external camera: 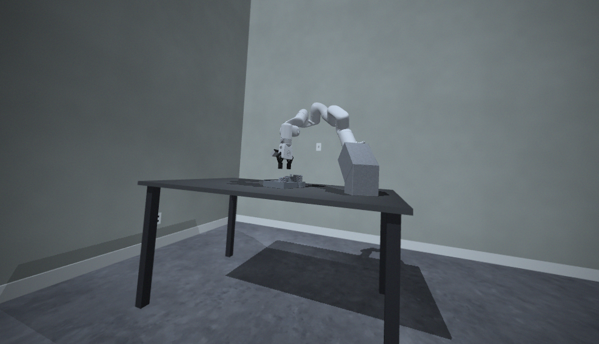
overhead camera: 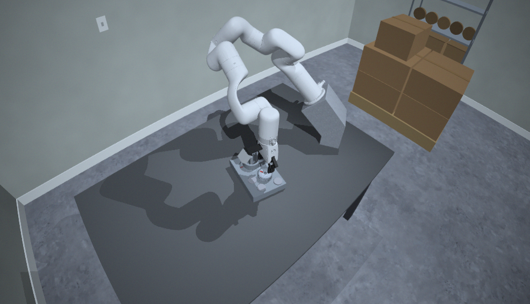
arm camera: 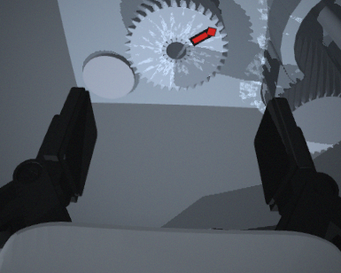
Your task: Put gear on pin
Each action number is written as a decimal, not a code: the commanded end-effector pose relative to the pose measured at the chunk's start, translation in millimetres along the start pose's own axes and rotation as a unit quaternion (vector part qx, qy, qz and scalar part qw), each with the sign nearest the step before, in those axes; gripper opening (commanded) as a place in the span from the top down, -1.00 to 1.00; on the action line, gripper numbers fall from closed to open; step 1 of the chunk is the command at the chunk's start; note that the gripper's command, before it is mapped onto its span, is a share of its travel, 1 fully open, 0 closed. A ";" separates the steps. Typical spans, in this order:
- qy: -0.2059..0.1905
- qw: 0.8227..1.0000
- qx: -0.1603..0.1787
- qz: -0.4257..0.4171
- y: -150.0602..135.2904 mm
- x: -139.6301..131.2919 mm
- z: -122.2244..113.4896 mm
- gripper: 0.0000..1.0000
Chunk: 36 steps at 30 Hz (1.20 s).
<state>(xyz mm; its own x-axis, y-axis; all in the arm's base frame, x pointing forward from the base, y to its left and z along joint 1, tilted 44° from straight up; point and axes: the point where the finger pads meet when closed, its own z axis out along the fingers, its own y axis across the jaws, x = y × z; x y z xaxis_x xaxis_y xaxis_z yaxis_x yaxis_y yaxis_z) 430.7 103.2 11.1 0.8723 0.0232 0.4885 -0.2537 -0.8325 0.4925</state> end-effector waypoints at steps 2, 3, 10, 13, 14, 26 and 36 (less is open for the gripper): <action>0.001 1.000 0.002 0.000 -1.4 0.7 -1.6 -0.86; 0.001 1.000 0.002 0.000 -1.4 0.7 -1.6 -0.86; 0.001 1.000 0.002 0.000 -1.4 0.7 -1.6 -0.86; 0.001 1.000 0.002 0.000 -1.4 0.7 -1.6 -0.86; 0.001 1.000 0.002 0.000 -1.4 0.7 -1.5 -0.86; 0.001 1.000 0.002 0.000 -1.4 0.8 2.5 -0.86; 0.001 1.000 0.002 0.000 -1.4 0.9 9.6 -0.86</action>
<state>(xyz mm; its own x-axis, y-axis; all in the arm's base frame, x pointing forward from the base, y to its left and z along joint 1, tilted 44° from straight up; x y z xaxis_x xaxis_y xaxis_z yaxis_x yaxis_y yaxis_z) 434.0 99.0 5.7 0.8725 0.0232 0.4881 -0.2534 -0.8325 0.4927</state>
